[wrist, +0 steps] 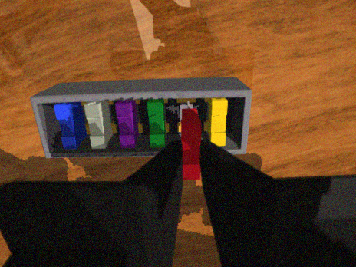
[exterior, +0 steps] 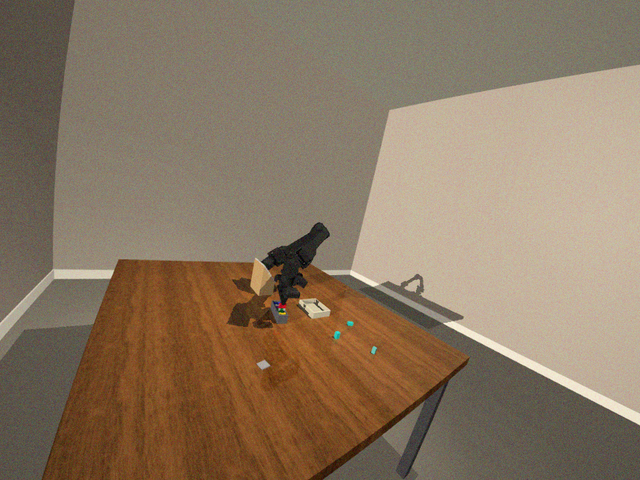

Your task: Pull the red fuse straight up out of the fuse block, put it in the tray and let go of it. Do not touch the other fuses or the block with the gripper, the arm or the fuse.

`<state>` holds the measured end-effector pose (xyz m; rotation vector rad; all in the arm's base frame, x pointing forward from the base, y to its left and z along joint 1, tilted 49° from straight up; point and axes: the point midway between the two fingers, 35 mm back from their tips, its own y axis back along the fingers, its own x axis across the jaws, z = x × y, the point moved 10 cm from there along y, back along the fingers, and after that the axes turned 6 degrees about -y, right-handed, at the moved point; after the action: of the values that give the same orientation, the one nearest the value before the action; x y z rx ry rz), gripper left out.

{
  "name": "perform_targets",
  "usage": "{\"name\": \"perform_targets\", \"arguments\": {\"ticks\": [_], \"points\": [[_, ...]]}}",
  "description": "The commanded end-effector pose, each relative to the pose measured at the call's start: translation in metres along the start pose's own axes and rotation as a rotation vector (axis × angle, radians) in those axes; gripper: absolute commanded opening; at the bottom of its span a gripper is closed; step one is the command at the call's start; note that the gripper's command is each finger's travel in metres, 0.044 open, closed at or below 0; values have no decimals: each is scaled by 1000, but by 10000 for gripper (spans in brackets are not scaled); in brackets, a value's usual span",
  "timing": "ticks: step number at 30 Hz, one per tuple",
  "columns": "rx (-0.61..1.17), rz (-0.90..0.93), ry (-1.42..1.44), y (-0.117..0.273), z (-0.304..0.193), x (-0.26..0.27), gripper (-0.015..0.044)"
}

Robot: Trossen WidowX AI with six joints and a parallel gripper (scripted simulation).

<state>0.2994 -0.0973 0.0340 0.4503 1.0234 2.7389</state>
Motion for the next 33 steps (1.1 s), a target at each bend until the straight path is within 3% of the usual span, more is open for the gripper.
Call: {"name": "perform_targets", "arguments": {"ticks": [1, 17, 33], "points": [[5, 0, 5, 4, 1, 0, 0], [6, 0, 5, 24, 2, 0, 0], [23, -8, 1, 26, 94, 26, 0]]}}
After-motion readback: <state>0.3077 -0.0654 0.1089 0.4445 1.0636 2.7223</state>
